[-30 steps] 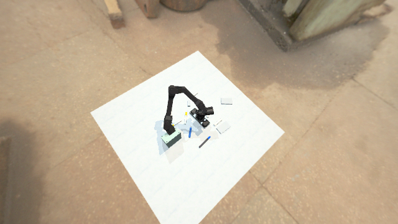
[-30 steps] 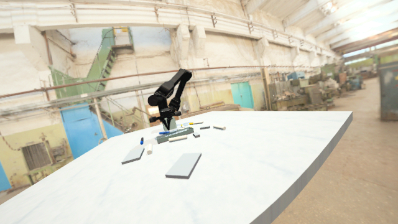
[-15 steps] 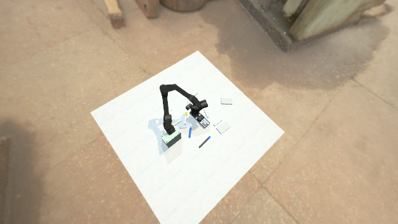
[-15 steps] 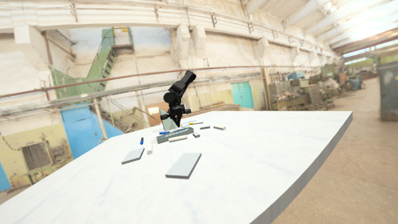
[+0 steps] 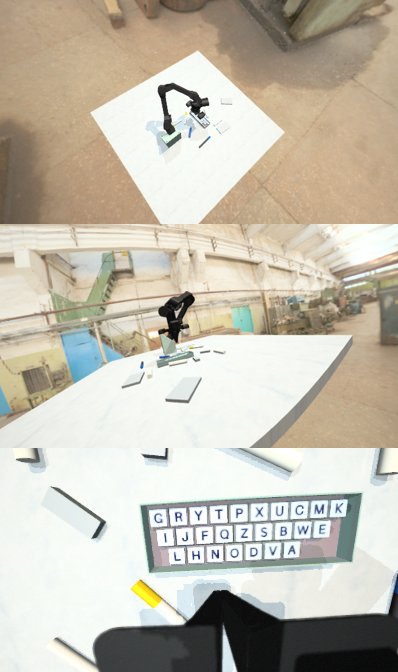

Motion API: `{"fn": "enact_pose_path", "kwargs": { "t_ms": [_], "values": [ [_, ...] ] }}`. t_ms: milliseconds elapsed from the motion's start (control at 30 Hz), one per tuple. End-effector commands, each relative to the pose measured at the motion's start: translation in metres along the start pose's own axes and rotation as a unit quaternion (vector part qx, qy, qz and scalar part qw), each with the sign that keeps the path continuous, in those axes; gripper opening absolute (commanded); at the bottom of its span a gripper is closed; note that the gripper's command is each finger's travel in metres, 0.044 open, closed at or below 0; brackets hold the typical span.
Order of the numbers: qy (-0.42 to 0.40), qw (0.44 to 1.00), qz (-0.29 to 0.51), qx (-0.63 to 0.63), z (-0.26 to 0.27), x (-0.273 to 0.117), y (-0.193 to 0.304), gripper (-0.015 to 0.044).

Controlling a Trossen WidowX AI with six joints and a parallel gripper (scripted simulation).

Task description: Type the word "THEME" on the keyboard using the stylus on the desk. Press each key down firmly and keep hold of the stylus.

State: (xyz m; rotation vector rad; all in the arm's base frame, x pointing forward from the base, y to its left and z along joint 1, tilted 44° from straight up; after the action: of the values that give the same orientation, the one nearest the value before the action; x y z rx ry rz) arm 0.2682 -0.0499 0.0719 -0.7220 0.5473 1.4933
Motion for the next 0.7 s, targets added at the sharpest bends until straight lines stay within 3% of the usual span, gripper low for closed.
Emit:
{"fn": "enact_pose_path", "kwargs": {
  "t_ms": [0,100,200,333,500,667],
  "values": [
    [0.000,1.000,0.000,0.000,0.000,0.000,0.000,0.0000],
    [0.001,1.000,0.002,0.008,0.000,0.001,0.001,0.0079],
    [0.018,0.992,0.019,0.122,-0.003,0.006,0.007,0.0150],
    [0.056,0.947,0.040,0.315,-0.008,0.015,0.018,0.0150],
    [0.114,0.837,0.044,0.533,-0.014,0.026,0.032,0.0150],
    [0.174,0.677,0.022,0.714,-0.020,0.034,0.047,0.0150]
  ]
}}
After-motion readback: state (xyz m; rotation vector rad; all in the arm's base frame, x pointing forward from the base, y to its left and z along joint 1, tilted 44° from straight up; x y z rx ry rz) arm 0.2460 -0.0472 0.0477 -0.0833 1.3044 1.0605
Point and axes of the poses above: the point midway between the two fingers, 35 mm back from their tips, its own x axis out along the fingers, its own z axis across the jaws, y = z × x, the point moved 7 cm from there along -x, back along the fingers, and after that the axes turned 2 degrees about -x, right-handed, at the moved point
